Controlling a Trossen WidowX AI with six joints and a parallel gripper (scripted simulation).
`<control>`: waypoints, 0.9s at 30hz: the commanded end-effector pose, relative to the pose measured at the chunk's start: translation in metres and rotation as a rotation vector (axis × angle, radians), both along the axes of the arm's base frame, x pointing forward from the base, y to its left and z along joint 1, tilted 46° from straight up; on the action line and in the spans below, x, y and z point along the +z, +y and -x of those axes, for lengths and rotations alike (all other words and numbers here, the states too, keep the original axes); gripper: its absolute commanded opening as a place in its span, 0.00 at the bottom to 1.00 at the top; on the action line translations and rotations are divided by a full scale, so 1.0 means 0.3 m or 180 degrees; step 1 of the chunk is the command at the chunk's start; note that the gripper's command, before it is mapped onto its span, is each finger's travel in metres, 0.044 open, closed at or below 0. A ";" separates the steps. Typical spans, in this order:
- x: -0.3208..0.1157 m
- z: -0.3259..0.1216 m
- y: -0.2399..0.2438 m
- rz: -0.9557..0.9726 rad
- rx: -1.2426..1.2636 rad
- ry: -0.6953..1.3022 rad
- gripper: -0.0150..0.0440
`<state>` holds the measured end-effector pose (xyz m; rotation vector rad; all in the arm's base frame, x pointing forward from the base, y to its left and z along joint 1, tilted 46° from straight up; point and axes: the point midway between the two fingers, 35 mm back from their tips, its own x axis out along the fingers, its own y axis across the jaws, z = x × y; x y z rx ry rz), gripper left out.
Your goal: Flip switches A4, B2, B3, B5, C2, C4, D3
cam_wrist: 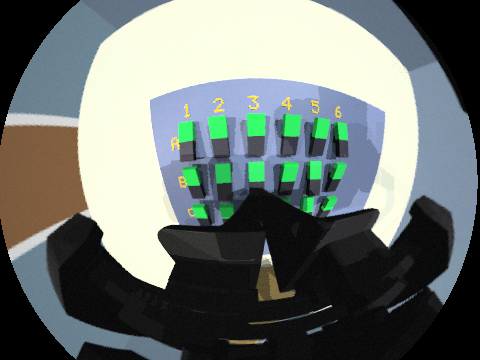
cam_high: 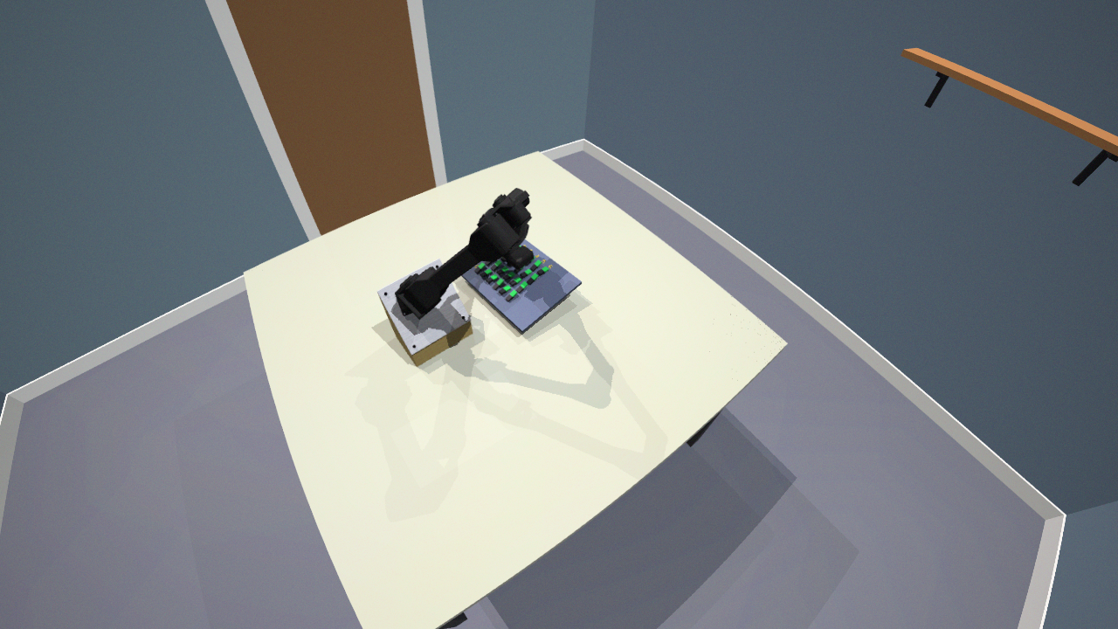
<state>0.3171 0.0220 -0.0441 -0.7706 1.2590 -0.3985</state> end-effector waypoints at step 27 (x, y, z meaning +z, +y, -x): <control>-0.009 -0.003 -0.011 0.0014 0.0006 0.0005 0.25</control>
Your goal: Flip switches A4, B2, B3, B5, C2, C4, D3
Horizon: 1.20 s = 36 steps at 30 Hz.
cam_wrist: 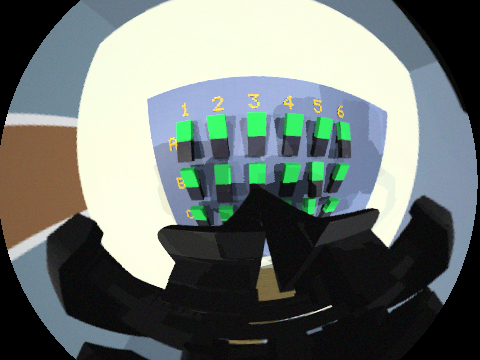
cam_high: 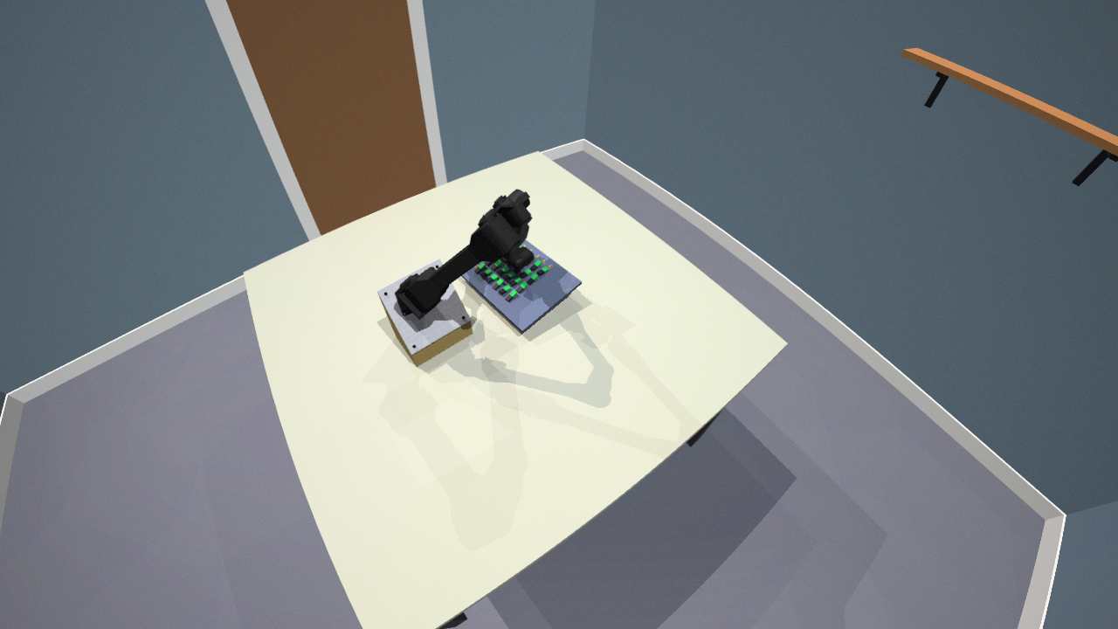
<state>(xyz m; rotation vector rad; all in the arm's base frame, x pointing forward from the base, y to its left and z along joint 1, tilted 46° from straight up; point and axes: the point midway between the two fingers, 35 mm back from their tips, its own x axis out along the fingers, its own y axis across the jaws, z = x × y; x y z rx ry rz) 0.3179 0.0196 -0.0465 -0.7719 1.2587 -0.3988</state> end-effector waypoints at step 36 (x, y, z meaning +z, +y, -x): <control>0.209 -0.003 -0.074 0.0015 0.0004 0.0006 0.25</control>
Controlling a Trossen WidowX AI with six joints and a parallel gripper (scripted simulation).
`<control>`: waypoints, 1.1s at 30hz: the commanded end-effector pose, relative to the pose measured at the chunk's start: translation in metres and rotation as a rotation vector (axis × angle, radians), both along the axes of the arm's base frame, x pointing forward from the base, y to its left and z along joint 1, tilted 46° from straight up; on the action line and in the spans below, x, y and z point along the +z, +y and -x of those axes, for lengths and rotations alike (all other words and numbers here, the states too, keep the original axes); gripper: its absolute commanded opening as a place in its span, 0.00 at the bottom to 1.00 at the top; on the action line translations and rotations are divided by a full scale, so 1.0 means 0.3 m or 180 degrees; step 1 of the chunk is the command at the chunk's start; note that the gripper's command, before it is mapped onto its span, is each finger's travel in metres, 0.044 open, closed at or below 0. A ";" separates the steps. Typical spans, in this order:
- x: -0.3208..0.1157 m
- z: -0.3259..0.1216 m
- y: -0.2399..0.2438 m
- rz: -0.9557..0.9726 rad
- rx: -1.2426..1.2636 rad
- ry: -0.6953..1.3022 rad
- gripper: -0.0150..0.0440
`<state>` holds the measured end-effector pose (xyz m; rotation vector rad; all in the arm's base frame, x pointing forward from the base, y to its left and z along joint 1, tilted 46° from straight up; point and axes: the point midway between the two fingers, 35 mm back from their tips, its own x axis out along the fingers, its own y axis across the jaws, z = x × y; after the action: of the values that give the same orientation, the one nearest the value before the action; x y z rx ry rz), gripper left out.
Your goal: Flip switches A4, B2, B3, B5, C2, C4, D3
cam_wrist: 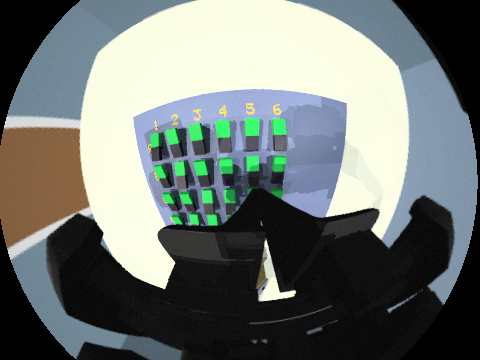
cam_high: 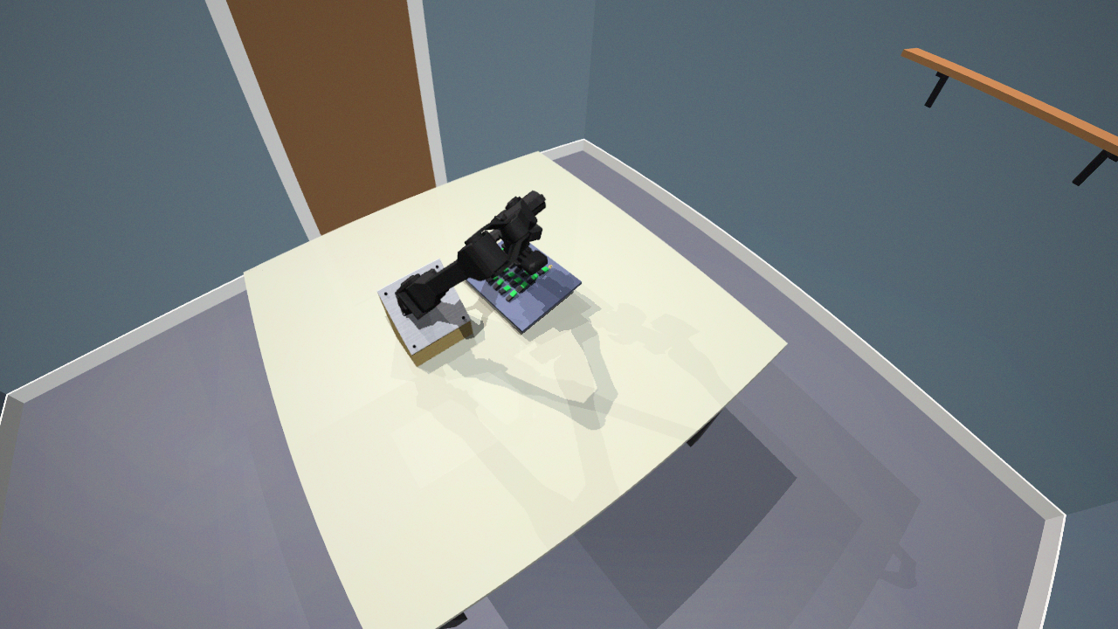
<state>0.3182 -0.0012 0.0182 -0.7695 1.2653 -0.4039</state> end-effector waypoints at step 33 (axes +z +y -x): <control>-0.062 -0.023 -0.059 0.0014 0.0027 -0.0008 0.25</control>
<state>0.3252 -0.0189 0.0002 -0.7763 1.2568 -0.4043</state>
